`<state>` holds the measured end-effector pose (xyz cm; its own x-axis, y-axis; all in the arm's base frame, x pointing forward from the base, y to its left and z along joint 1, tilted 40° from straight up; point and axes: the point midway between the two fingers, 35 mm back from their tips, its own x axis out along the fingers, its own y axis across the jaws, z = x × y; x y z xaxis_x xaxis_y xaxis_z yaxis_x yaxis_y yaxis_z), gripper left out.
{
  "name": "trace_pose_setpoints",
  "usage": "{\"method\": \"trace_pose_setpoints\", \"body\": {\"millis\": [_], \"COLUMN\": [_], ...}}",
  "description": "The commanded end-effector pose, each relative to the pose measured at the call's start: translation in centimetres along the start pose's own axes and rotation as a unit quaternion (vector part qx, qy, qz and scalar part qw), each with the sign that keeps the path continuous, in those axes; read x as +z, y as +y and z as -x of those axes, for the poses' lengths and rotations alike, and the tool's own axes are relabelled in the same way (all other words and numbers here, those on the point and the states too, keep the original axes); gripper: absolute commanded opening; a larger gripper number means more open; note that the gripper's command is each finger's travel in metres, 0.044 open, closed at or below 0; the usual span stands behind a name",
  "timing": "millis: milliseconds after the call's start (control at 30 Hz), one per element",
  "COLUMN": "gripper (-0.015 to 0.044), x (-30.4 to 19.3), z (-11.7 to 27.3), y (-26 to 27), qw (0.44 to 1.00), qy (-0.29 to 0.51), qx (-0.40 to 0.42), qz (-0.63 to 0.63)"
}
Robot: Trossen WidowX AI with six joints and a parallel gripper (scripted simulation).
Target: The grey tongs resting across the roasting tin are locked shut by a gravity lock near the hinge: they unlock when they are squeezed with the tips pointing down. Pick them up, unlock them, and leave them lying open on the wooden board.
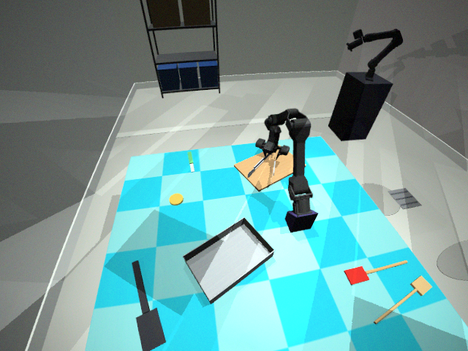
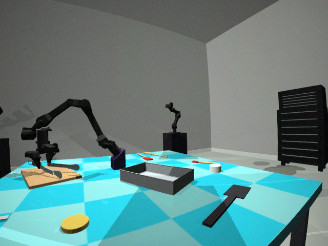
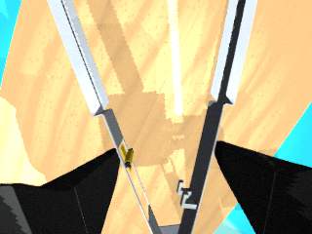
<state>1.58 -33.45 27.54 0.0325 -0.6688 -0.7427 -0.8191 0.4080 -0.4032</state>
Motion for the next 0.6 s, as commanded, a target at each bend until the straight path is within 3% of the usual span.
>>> {"method": "trace_pose_setpoints", "body": {"millis": [0,233,567], "gripper": [0.0427,0.0440,0.0440], "x": [0.0,1.3,9.7], "z": [0.0,1.3,5.8], "y": [0.0,1.0,7.3], "qw": [1.000,1.000,1.000], "qy": [0.000,0.000,-0.004], "qx": [0.000,0.000,0.002], "qz": [0.000,0.000,-0.002]}}
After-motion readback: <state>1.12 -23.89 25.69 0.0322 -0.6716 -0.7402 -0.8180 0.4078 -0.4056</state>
